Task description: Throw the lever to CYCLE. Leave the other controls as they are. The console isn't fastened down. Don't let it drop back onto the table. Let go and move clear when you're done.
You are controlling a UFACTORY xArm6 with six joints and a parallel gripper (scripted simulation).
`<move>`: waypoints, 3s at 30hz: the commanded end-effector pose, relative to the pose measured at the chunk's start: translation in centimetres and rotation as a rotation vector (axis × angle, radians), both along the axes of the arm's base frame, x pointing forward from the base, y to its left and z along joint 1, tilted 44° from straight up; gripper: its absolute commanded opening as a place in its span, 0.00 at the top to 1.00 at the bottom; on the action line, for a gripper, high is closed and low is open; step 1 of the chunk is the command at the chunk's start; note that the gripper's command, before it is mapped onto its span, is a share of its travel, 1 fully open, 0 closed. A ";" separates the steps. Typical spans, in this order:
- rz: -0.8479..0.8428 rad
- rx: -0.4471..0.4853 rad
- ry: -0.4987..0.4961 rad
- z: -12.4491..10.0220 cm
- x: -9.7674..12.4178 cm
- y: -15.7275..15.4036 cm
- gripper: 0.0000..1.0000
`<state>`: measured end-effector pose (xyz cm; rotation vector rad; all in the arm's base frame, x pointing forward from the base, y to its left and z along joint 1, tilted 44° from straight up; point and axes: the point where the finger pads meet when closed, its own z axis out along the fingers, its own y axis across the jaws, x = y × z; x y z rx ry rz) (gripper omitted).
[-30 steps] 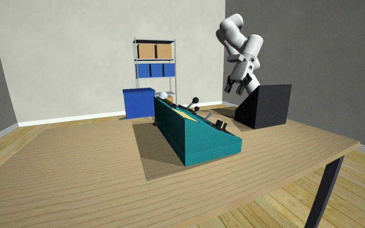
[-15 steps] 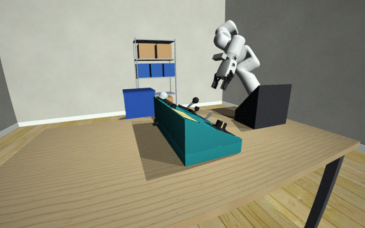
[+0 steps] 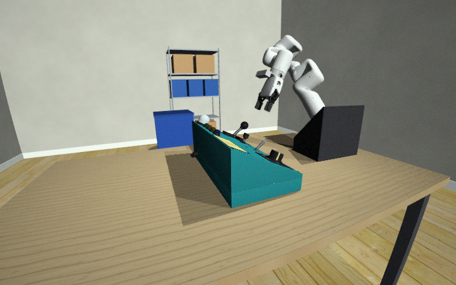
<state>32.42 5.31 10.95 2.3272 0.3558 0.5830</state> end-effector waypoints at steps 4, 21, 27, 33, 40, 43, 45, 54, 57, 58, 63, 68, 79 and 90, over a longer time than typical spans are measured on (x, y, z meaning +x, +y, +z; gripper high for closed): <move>0.009 0.003 -0.004 2.4 -0.5 -3.0 0.00; 0.009 -0.001 -0.007 2.9 -0.7 -3.8 0.00; 0.009 -0.001 -0.007 2.9 -0.7 -3.8 0.00; 0.009 -0.001 -0.007 2.9 -0.7 -3.8 0.00; 0.009 -0.001 -0.007 2.9 -0.7 -3.8 0.00; 0.009 -0.001 -0.007 2.9 -0.7 -3.8 0.00; 0.009 -0.001 -0.007 2.9 -0.7 -3.8 0.00; 0.009 -0.001 -0.007 2.9 -0.7 -3.8 0.00; 0.009 -0.001 -0.007 2.9 -0.7 -3.8 0.00; 0.009 -0.001 -0.007 2.9 -0.7 -3.8 0.00; 0.009 -0.001 -0.007 2.9 -0.7 -3.8 0.00; 0.009 -0.001 -0.007 2.9 -0.7 -3.8 0.00; 0.009 -0.001 -0.007 2.9 -0.7 -3.8 0.00; 0.009 -0.001 -0.007 3.1 -0.8 -3.6 0.00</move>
